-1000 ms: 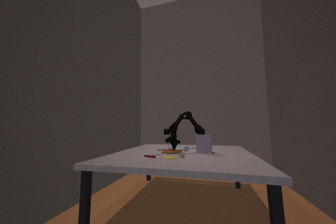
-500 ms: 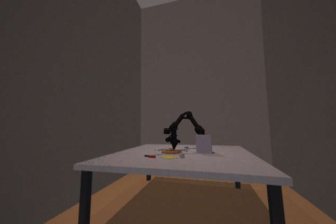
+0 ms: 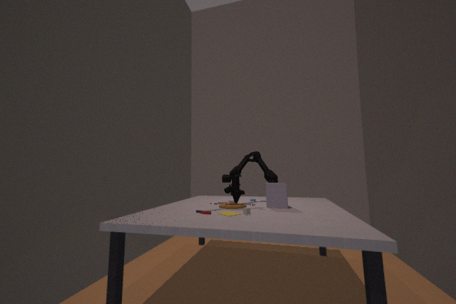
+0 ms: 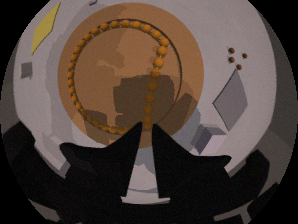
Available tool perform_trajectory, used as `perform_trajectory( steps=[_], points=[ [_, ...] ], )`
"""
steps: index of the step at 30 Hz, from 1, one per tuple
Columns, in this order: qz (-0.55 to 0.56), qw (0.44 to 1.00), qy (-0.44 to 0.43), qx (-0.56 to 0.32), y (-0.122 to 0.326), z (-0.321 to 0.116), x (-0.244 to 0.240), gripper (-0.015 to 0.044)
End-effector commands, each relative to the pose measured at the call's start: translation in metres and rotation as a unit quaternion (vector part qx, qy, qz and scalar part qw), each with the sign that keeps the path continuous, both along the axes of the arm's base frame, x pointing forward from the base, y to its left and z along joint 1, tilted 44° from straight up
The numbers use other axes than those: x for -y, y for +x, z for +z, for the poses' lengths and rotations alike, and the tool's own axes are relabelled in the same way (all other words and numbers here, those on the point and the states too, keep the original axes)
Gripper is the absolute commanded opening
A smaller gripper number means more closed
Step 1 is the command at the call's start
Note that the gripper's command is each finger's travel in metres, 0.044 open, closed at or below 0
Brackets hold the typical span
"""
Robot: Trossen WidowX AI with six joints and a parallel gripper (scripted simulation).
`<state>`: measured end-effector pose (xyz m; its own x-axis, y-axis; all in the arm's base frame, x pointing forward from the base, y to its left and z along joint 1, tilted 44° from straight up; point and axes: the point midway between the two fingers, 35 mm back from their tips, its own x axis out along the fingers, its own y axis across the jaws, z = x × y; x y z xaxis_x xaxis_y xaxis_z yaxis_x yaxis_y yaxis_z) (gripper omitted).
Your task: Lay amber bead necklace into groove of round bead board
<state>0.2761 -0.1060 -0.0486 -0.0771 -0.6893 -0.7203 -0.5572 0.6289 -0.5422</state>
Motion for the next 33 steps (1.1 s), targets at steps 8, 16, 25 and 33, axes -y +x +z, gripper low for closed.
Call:
perform_trajectory(
  steps=[8,16,25,33],
  points=[
    [0.0,1.0,0.0,0.0,0.0002,0.0007,-0.0007,0.0341],
    [0.001,1.0,-0.002,-0.003,-0.0002,0.0035,-0.0035,0.044],
    [0.001,1.0,-0.002,-0.003,-0.0002,0.0035,-0.0035,0.044],
    [0.008,1.0,-0.001,-0.009,0.0014,0.0057,-0.0068,0.0387]
  ],
)
